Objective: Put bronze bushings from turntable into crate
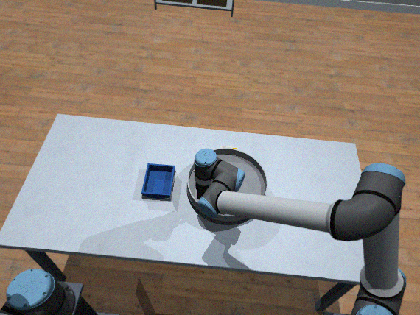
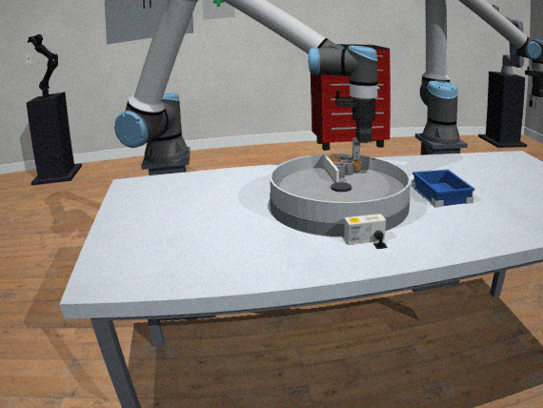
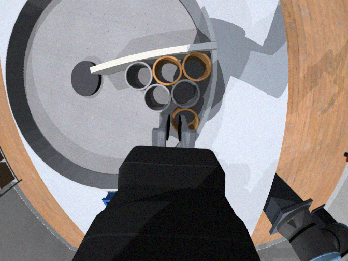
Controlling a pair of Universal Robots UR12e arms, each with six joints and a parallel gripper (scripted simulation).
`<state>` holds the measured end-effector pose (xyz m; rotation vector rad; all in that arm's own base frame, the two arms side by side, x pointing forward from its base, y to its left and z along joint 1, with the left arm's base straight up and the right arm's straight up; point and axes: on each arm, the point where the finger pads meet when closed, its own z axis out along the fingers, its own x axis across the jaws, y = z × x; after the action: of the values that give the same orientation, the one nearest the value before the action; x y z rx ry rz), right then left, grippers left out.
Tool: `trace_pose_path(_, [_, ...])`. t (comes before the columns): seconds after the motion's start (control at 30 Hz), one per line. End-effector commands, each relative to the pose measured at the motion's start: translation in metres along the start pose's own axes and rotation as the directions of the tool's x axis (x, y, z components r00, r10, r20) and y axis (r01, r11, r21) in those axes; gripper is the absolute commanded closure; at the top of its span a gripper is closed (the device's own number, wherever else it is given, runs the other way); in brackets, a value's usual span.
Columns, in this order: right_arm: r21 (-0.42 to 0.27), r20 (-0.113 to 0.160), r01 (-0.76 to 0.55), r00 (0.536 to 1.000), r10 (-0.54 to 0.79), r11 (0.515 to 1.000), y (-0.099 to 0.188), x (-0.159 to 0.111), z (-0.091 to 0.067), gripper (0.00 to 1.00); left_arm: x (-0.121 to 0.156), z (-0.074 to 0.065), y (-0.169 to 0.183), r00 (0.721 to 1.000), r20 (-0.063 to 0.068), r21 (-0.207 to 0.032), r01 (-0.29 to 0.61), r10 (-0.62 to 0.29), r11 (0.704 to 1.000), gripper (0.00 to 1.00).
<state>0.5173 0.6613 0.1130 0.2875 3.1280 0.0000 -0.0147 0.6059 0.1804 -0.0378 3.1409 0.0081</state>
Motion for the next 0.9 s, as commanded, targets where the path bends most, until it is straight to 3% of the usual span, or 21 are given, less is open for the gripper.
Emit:
trace_pose_path(0.0, [-0.002, 0.0, 0.003, 1.0, -0.003, 1.0, 0.002, 0.001, -0.002, 0.64, 0.002, 0.003, -0.002, 1.0, -0.001, 0.005, 0.003, -0.003, 1.0, 0.0])
trace_pose_path(0.37, [0.0, -0.001, 0.003, 1.0, -0.003, 1.0, 0.001, 0.001, 0.002, 0.64, 0.002, 0.003, -0.002, 1.0, -0.001, 0.005, 0.003, -0.003, 1.0, 0.0])
trace_pose_path(0.87, [0.002, -0.001, 0.003, 1.0, -0.003, 1.0, -0.001, 0.002, 0.025, 0.64, 0.002, 0.003, -0.002, 1.0, -0.001, 0.005, 0.003, -0.003, 1.0, 0.0])
